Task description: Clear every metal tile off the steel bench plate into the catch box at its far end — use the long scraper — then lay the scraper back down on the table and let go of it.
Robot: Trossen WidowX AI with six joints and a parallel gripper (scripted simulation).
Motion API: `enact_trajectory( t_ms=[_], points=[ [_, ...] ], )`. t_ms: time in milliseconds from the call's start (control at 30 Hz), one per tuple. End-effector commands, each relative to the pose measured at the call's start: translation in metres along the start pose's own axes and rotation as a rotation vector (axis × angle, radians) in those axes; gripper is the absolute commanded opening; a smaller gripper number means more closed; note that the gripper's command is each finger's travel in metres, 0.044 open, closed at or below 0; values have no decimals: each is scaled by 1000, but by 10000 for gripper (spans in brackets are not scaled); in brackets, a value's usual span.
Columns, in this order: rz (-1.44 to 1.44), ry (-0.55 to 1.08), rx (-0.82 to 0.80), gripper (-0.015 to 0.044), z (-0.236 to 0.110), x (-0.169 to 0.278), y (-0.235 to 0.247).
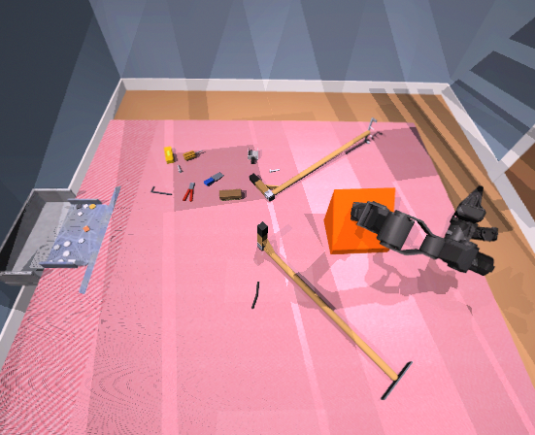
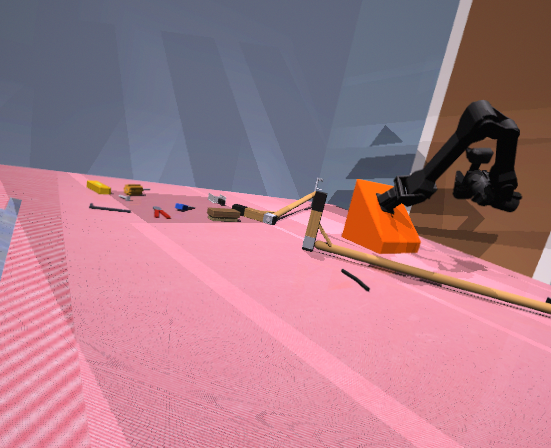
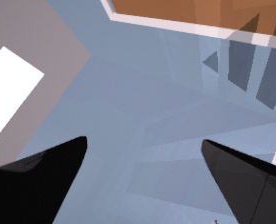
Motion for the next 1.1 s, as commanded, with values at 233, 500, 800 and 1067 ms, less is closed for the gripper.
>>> enact_trajectory(
  t_ms=[233,500,800,1067],
  points=[
    [2,10,-6,440,9,-3,13],
    [1,12,-22,440,15,-6,27],
    [1,13,-49,440,21,-8,44],
    [3,14,-82,440,25,-8,62]
  ],
)
Point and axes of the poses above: the point midway between the two fingers, 35 mm back from their tips, its own z axis out along the fingers, its own y axis across the jaws, x = y × z, the point moved 8 cm from there along -z, back along the fingers, and after that the axes turned 13 degrees about z, right-handed, at the moved point
